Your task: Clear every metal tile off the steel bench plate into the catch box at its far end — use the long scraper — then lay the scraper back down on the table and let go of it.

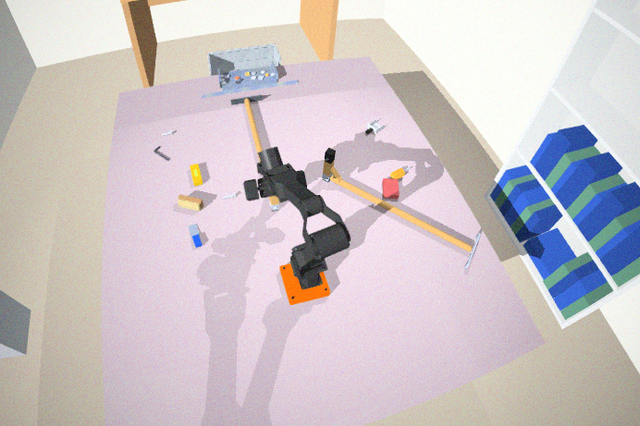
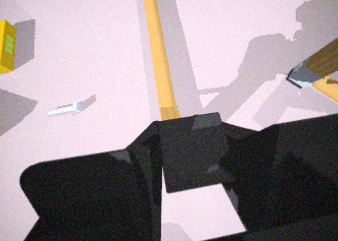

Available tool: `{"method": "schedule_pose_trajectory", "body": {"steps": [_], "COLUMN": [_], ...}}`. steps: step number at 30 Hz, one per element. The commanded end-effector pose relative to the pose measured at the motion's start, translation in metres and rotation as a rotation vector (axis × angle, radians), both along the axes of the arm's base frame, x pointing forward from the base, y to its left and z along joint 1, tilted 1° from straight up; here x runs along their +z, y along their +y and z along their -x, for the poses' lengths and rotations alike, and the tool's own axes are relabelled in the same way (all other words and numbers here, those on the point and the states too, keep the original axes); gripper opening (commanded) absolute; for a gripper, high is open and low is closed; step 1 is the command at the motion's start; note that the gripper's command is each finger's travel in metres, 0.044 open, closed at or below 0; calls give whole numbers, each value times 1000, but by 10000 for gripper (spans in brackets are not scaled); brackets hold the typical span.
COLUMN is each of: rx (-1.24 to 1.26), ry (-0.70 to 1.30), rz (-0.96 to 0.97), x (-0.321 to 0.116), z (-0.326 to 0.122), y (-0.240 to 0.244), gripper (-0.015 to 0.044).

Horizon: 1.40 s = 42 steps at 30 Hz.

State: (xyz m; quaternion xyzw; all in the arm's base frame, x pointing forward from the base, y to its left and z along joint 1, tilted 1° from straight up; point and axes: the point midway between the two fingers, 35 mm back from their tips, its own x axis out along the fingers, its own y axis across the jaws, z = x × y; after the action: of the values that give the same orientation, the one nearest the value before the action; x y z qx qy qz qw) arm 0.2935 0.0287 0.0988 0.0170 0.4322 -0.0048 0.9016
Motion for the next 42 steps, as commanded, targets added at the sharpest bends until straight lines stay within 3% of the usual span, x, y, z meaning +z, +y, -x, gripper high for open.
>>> {"method": "schedule_pose_trajectory", "body": {"steps": [1, 42], "rx": [-3, 9], "ry": [-1, 1], "rz": [1, 3], "x": [1, -1], "z": [0, 6], "y": [-6, -60], "gripper": [0, 0]}}
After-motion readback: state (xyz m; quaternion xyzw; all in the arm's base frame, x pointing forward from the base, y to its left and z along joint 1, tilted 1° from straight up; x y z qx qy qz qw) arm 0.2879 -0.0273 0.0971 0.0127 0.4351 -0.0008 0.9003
